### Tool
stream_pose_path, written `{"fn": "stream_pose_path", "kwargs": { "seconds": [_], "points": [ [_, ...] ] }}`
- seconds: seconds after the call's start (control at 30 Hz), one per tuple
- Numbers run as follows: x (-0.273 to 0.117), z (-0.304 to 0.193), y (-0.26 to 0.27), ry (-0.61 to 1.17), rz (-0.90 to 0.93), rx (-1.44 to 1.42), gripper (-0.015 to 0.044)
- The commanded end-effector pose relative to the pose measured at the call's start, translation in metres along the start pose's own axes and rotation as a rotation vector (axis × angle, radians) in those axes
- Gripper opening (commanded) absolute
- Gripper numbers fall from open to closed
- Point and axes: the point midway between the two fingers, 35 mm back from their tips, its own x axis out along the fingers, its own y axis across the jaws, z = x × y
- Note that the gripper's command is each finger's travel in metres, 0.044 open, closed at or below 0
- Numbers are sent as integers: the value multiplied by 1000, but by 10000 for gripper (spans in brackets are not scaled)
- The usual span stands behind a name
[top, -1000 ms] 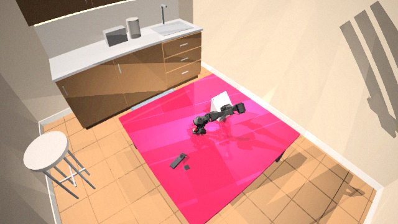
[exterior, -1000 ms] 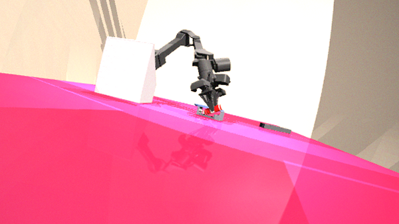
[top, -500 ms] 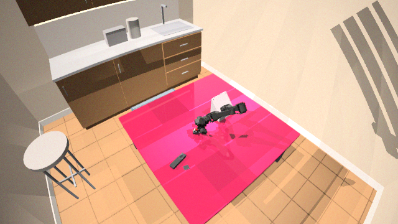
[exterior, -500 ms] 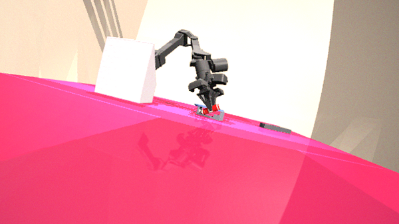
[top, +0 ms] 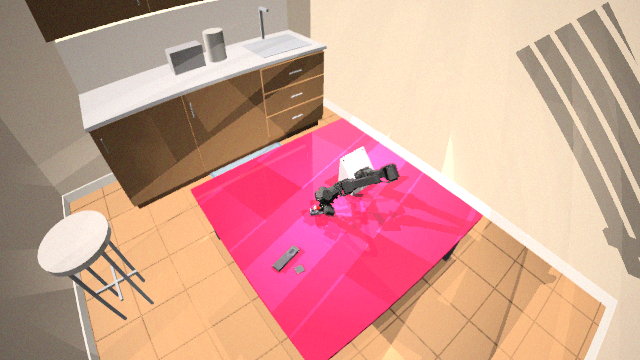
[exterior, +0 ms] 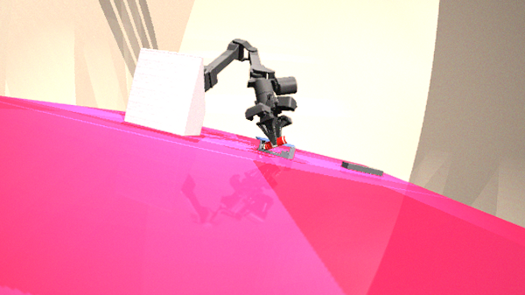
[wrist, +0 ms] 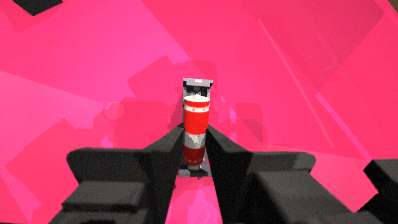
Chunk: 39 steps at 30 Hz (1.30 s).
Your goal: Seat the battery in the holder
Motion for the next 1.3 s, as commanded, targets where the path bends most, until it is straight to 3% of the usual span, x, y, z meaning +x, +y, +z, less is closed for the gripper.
{"fn": "stream_pose_path", "kwargs": {
  "seconds": [0.0, 1.27],
  "points": [
    [1, -4, -2, 23, -9, 7, 76],
    [13, 2, -5, 226, -62, -32, 76]
  ]
}}
